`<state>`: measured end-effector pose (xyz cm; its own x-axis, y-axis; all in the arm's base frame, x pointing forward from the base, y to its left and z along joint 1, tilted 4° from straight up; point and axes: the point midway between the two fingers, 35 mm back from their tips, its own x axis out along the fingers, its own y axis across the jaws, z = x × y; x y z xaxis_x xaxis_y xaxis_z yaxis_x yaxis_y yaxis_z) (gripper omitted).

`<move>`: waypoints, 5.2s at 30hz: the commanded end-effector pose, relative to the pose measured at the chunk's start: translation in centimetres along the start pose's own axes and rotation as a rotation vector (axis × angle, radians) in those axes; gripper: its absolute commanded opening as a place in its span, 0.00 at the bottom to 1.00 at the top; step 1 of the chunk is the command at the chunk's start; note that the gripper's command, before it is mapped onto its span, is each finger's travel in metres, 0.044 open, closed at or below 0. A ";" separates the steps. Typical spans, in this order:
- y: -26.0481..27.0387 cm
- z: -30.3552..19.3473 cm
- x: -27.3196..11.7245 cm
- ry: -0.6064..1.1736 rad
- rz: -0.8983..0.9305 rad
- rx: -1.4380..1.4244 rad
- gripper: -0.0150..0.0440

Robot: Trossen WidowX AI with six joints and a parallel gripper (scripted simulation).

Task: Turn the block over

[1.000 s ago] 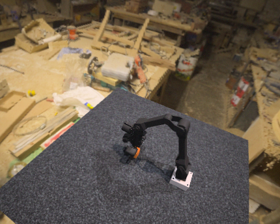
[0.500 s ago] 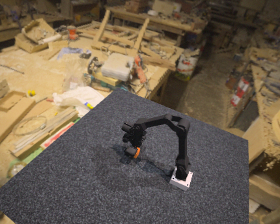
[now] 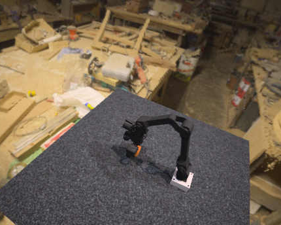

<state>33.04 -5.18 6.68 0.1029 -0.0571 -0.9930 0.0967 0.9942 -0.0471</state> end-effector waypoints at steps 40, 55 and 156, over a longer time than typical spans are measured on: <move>0.0 0.2 1.9 -0.583 0.004 0.001 0.25; 0.0 0.5 3.9 -0.799 0.005 0.003 0.25; 0.0 -2.7 -3.3 -0.555 0.000 -0.003 1.00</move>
<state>32.43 -5.13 5.23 0.7107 -0.0901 -0.6977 0.0913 0.9952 -0.0356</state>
